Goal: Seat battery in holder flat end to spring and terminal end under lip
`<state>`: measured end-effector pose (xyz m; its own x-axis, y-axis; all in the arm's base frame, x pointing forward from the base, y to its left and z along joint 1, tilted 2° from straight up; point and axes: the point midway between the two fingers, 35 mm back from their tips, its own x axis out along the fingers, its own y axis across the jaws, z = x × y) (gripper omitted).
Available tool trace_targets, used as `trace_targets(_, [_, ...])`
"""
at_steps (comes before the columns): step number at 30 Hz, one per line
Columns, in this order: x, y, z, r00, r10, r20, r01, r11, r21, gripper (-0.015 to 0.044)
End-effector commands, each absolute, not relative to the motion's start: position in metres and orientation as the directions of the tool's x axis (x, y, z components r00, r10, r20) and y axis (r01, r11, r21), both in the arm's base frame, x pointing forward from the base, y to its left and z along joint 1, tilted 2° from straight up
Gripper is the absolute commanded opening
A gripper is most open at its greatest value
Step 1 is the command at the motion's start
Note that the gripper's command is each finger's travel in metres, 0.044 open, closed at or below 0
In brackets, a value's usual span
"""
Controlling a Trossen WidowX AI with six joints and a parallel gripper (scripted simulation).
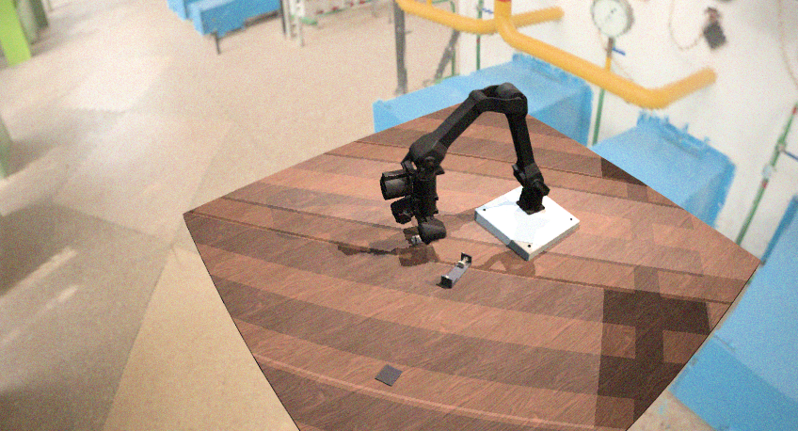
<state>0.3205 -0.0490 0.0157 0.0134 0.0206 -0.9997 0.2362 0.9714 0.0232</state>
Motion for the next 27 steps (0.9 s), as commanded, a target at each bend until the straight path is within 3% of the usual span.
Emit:
trace_targets(1, [0.319, -0.048, 0.009, 0.008, 0.023, -1.000, 0.240, 0.970, 0.025, 0.0223])
trace_targets(6, [0.319, -0.048, 0.009, 0.008, 0.023, -1.000, 0.240, 0.970, 0.025, 0.0092])
trace_targets(10, [0.319, -0.048, 0.009, 0.008, 0.023, -1.000, 0.240, 0.970, 0.025, 0.0065])
trace_targets(27, [0.319, -0.048, 0.060, 0.008, 0.023, -1.000, 0.234, 0.972, 0.025, 0.0061])
